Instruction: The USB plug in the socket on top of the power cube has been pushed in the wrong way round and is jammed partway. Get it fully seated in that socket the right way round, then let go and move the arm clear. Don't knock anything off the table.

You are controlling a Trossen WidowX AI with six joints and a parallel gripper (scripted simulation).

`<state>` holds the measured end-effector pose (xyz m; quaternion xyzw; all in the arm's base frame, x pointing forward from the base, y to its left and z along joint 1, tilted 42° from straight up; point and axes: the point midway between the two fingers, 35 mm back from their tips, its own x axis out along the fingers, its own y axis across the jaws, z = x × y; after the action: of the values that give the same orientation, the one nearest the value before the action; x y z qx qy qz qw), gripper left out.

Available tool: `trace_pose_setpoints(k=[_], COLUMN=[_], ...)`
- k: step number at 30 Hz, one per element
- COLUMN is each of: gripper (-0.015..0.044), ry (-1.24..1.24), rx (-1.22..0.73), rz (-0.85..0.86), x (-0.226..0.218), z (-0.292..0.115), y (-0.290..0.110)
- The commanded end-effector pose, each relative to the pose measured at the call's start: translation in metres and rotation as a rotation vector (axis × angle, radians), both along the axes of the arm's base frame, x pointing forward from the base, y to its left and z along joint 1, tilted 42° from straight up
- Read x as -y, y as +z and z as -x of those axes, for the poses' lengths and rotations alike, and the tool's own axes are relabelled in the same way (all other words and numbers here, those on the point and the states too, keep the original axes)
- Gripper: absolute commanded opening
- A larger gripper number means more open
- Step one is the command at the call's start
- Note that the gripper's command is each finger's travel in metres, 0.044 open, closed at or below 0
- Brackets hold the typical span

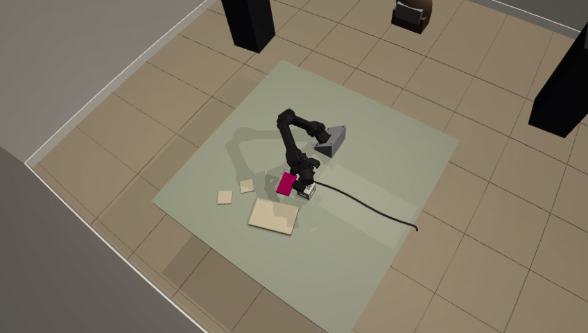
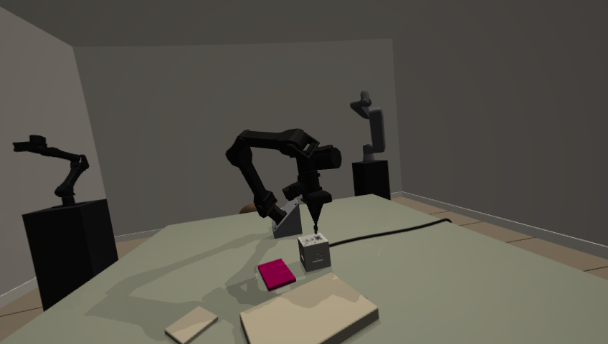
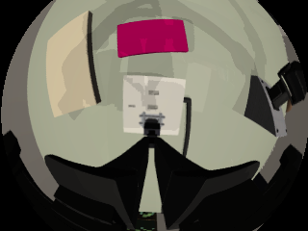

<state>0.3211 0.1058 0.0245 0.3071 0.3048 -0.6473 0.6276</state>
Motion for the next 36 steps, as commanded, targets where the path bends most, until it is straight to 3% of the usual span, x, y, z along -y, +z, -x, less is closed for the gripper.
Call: trace_pose_setpoints(k=[1, 36], gripper=[0.0, 0.0], ry=[0.0, -0.003], rx=[-0.004, -0.002], rz=[-0.006, -0.032], x=[0.0008, 0.0023], z=[0.0003, 0.0002], y=[-0.0009, -0.0051])
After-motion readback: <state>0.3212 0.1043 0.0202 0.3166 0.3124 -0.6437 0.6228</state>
